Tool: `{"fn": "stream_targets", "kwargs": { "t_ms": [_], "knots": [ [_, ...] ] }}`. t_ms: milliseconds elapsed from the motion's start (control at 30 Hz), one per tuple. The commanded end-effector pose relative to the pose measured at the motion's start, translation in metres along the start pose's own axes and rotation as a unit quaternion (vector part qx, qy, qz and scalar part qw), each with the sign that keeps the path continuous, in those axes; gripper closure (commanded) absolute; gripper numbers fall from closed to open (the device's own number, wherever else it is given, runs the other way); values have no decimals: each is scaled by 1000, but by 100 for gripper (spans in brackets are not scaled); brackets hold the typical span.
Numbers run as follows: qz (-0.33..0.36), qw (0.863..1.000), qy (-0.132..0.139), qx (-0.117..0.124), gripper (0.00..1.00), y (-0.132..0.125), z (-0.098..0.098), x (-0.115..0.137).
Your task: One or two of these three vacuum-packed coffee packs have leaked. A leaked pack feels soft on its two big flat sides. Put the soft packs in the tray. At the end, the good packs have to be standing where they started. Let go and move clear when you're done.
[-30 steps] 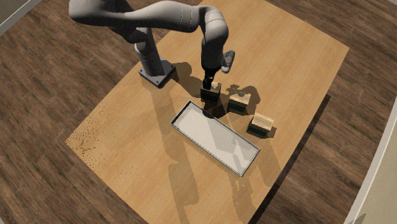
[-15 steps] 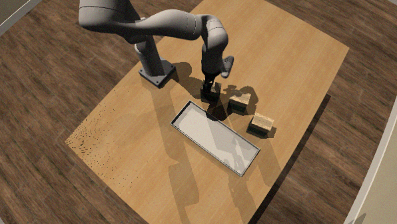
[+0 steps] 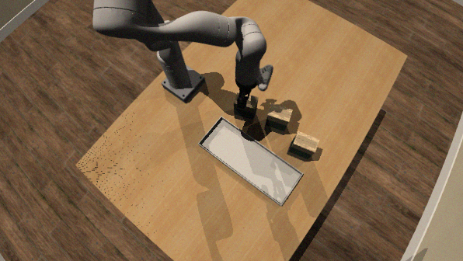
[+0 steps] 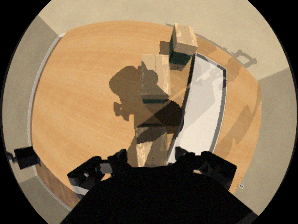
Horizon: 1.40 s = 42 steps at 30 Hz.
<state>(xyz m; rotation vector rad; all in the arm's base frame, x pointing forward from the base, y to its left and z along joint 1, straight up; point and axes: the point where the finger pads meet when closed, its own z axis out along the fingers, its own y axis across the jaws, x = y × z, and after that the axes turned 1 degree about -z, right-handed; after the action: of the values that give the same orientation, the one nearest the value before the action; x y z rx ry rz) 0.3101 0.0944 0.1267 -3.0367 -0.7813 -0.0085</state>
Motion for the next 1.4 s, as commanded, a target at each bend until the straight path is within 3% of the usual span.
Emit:
{"fn": "stream_targets", "kwargs": {
  "t_ms": [0, 1367],
  "knots": [
    [0, 1000, 2, -1, 15, 0, 1, 1],
    [0, 1000, 1, -1, 15, 3, 8, 1]
  ]
}}
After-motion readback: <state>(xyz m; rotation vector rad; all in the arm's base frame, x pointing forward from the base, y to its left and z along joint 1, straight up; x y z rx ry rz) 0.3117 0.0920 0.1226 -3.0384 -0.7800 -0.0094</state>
